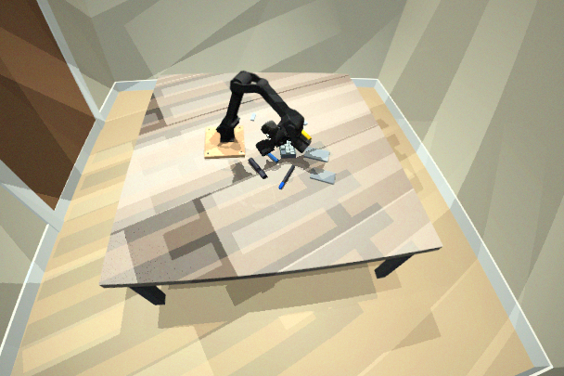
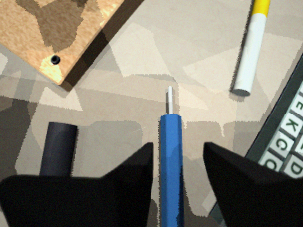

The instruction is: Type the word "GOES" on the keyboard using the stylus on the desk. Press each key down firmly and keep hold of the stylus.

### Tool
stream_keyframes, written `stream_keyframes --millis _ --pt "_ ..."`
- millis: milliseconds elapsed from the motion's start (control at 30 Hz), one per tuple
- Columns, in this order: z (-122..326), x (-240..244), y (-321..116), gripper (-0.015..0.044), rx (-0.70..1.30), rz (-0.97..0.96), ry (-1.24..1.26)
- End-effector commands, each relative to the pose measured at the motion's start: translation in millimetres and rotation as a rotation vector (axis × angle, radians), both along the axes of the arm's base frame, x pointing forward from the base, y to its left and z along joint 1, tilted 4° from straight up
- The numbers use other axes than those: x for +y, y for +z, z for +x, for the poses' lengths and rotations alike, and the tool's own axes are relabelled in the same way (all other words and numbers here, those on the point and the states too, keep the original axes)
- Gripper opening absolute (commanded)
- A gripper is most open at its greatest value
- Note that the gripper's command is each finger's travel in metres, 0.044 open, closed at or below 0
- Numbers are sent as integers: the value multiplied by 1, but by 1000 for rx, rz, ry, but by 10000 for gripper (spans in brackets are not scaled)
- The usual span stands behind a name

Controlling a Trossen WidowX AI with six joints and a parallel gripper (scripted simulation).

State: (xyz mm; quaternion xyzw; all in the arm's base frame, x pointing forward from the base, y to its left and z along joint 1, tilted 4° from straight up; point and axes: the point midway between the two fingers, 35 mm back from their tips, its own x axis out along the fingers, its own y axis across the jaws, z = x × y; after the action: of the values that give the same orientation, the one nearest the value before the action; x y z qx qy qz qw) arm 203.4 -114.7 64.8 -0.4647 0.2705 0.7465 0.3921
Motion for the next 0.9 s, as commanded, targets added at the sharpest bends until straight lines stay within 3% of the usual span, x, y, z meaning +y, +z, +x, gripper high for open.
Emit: stream_keyframes --millis 0,867 --pt "-1 1 -5 150 4 9 3" --pt "-1 0 -20 150 4 9 3"
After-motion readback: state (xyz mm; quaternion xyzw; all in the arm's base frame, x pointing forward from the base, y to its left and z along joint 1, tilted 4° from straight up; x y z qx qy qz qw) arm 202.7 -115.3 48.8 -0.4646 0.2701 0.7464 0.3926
